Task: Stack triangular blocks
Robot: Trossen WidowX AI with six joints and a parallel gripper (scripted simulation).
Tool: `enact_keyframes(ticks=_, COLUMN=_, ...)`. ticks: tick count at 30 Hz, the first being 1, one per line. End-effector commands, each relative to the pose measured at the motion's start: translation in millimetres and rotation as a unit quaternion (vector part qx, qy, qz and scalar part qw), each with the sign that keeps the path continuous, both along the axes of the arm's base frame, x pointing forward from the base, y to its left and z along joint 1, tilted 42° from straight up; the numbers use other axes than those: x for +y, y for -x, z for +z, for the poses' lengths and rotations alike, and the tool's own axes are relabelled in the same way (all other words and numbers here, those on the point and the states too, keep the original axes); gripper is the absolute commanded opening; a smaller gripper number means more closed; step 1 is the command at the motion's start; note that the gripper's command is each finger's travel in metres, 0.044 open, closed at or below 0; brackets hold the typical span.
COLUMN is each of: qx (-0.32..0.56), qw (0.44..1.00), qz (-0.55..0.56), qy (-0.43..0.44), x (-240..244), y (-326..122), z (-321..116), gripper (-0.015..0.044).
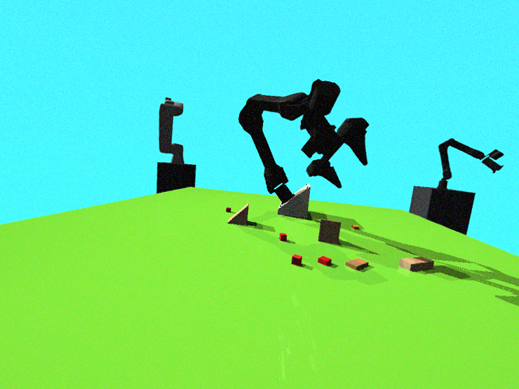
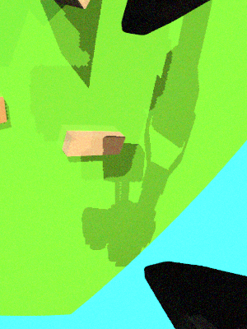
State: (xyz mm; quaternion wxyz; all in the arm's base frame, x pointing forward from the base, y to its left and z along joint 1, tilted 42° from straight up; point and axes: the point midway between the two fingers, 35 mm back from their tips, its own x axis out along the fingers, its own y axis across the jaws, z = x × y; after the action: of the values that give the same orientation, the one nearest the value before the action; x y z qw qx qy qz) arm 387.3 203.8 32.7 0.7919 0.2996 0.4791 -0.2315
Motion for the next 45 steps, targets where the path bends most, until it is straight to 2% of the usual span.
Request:
enact_keyframes(ticks=1, qx=0.282, qw=0.879, qz=0.199, qy=0.328, x=-50, y=55, z=-42, gripper=0.044)
enact_keyframes(ticks=4, qx=0.315, qw=0.851, qz=0.222, qy=0.356, x=-55, y=60, z=-41, gripper=0.044)
enact_keyframes(ticks=23, qx=0.315, qw=0.851, qz=0.222, qy=0.356, x=-56, y=60, z=-42, gripper=0.044)
enact_keyframes(ticks=45, qx=0.314, qw=0.852, qz=0.222, qy=0.356, x=-75, y=54, z=-72, gripper=0.044)
